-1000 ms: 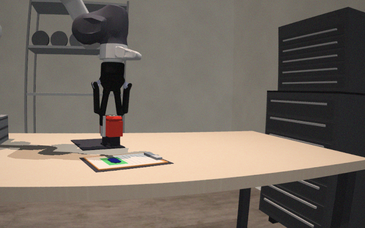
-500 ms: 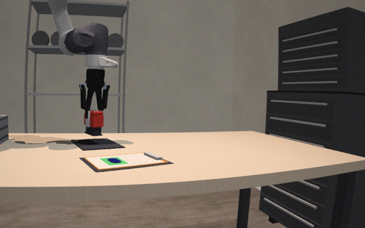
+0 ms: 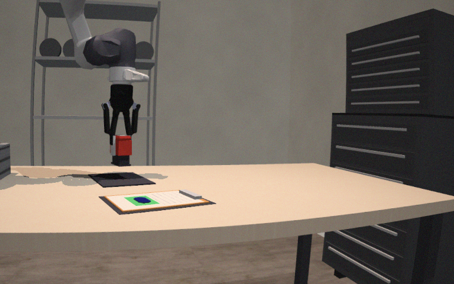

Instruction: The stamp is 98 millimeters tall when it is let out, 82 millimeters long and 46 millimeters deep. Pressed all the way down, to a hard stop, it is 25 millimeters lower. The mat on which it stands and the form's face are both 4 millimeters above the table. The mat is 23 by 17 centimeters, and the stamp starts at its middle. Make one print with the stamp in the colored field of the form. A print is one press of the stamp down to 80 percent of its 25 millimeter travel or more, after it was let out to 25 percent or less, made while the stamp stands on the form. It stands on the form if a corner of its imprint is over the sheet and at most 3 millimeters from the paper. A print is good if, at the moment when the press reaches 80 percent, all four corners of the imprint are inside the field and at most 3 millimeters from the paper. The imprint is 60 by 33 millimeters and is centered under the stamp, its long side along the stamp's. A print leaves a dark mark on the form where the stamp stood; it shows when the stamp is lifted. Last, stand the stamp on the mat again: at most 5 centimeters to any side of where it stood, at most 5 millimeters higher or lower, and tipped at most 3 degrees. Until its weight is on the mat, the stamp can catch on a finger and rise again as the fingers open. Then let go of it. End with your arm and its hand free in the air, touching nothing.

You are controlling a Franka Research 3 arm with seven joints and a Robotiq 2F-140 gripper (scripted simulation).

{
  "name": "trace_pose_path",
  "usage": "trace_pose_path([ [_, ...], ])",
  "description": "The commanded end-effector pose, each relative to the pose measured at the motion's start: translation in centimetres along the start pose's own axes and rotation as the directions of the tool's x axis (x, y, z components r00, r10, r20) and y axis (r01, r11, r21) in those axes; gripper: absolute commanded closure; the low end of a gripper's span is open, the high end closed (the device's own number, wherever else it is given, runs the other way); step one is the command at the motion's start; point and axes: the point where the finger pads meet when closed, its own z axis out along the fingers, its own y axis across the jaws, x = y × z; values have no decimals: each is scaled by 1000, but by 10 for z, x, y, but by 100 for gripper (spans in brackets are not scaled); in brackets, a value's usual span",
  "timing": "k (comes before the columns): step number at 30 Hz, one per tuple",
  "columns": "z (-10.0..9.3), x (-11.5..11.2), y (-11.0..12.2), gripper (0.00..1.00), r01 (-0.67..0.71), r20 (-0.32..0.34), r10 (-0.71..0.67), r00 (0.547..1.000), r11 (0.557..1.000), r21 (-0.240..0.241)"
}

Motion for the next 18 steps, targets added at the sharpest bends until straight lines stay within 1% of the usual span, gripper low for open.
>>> trace_pose_path([
  [1, 0, 1, 0, 82, -62, -10, 62, 998, 998, -4],
  [7, 1, 6, 3, 82, -62, -10, 62, 998, 998, -4],
  [11, 3, 13, 9, 82, -62, -10, 62, 998, 998, -4],
  [18, 3, 13, 9, 82, -62, -10, 62, 998, 998, -4],
])
